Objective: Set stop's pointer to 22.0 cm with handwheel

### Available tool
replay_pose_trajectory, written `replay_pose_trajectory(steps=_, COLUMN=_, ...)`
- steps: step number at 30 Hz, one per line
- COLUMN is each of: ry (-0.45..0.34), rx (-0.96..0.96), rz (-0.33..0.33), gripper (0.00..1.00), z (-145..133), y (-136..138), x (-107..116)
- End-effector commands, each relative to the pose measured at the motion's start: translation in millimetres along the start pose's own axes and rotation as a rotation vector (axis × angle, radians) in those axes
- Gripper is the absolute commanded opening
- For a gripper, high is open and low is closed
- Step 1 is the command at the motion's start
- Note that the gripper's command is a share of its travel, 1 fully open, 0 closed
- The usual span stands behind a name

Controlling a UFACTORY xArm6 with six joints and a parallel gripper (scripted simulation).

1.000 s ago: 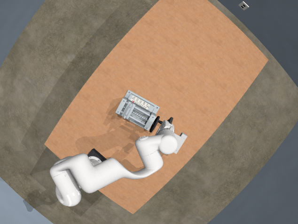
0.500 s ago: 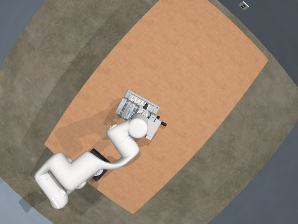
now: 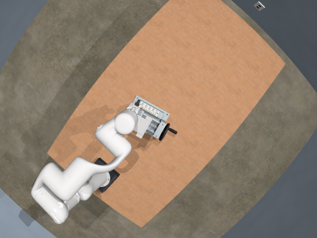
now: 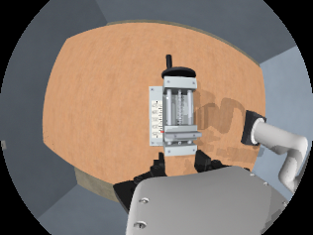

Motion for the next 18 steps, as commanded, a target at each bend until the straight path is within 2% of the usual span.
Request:
replay_pose_trajectory(steps=1, ry=0.001, rx=0.000, rz=0.001, gripper=0.57, z=-1, y=0, x=-25)
replay_pose_trajectory(steps=2, ry=0.001, rx=0.000, rz=0.001, gripper=0.57, z=-1, y=0, x=-34)
replay_pose_trajectory(steps=4, ry=0.001, rx=0.000, rz=0.001, gripper=0.57, z=-1, y=0, x=-34)
replay_pose_trajectory(steps=6, ry=0.001, rx=0.000, rz=0.001, gripper=0.57, z=-1, y=0, x=-43)
replay_pose_trajectory(steps=18, ry=0.001, rx=0.000, rz=0.001, gripper=0.57, z=-1, y=0, x=-43)
Point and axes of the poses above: the point where the finger pads meet when closed, its own x axis back along the fingers, its own y axis across the jaws, z = x × y, the point moved 5 cm from there along x, back along the fingers, and after that the axes turned 3 degrees about x, right-handed, at the moved point
